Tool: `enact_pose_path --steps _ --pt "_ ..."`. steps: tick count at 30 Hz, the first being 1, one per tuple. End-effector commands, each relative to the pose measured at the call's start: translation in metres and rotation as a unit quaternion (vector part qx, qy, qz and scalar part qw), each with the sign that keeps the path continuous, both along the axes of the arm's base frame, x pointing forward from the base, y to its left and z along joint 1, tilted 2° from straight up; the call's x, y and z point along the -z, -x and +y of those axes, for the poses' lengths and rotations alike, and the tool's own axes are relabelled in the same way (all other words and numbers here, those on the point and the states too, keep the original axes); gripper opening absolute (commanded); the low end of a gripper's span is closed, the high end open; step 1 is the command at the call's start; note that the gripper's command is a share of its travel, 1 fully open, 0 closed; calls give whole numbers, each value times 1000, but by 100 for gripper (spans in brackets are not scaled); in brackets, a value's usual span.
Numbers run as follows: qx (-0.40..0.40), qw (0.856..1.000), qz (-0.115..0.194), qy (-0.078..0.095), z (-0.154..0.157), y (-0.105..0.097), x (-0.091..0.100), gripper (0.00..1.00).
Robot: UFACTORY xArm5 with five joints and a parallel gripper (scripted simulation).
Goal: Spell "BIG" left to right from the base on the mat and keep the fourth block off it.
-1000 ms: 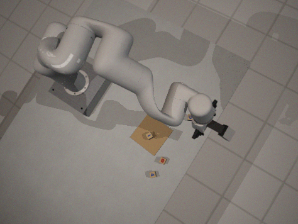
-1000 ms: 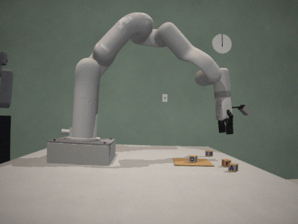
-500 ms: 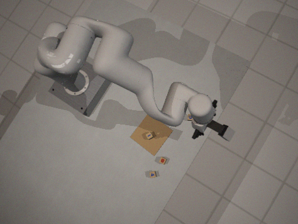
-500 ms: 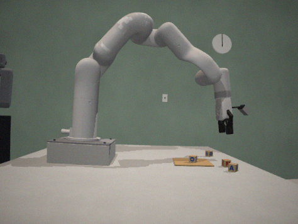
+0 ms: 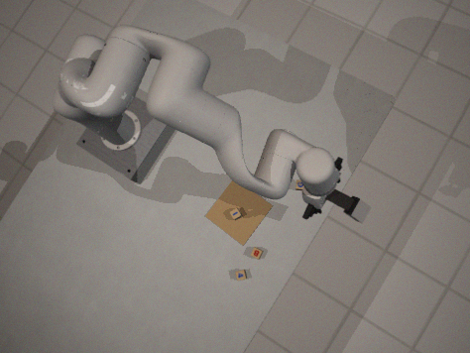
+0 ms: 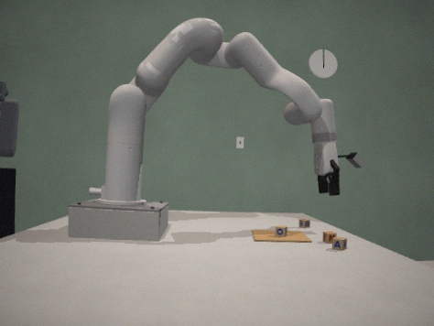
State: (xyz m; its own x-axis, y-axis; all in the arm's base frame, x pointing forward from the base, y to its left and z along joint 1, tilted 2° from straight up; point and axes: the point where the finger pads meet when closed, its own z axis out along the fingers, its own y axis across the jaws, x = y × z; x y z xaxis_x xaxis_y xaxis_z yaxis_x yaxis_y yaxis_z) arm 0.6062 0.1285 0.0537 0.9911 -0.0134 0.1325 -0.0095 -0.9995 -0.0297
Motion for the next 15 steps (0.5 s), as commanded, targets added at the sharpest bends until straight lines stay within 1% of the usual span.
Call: enact_pose_path --steps 1,3,5,6,7,9,10,11,12,15 --pt "6 1000 -9 -2 -8 1 -3 100" --pt "19 1000 -22 -4 -25 7 -5 100" --pt "38 998 -42 -7 -50 18 -7 100" --pt "38 998 -42 -7 -50 18 -7 100" --pt "50 997 -55 -9 -65 27 -9 100" --pt "50 997 -55 -9 -65 27 -9 100" --pt "62 996 -68 -10 -80 37 -10 100" --pt "62 996 -68 -10 -80 37 -10 100" --pt "75 994 -83 -11 -96 49 -12 100" --pt "75 994 -83 -11 -96 49 -12 100"
